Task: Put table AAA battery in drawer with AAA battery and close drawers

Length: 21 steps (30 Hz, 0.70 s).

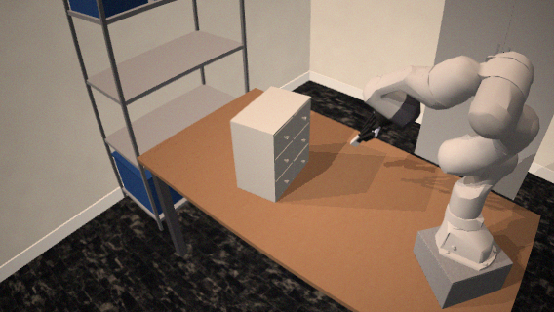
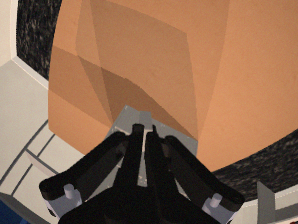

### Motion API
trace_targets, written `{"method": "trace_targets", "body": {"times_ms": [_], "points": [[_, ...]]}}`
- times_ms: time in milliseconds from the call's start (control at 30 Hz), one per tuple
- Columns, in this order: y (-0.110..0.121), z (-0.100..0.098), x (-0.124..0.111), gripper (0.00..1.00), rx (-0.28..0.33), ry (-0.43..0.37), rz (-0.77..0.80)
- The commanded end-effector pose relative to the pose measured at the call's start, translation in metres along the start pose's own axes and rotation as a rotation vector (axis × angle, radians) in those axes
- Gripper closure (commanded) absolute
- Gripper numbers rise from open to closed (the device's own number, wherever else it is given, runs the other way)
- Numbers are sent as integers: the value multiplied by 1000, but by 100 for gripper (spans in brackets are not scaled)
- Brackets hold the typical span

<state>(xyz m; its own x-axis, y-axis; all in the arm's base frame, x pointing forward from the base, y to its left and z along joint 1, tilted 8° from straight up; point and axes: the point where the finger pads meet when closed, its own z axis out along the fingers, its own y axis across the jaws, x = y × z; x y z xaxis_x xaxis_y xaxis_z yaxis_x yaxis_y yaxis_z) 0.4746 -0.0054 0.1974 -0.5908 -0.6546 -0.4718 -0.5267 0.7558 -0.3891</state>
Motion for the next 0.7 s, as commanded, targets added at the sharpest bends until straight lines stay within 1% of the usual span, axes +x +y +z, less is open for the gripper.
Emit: {"method": "trace_targets", "body": {"times_ms": [0,133,300,433,500,533,667], "points": [[5,-13,5,100,-92,203,167],[5,-22,8,100,-89,257,131],[5,-25,9,100,-103,329,127],[5,-26,9,100,-128,387,162],[5,-26,9,100,-128,387,162],[5,-26,9,100,-150,423,203],[5,-26,9,100,-183,475,277]]}}
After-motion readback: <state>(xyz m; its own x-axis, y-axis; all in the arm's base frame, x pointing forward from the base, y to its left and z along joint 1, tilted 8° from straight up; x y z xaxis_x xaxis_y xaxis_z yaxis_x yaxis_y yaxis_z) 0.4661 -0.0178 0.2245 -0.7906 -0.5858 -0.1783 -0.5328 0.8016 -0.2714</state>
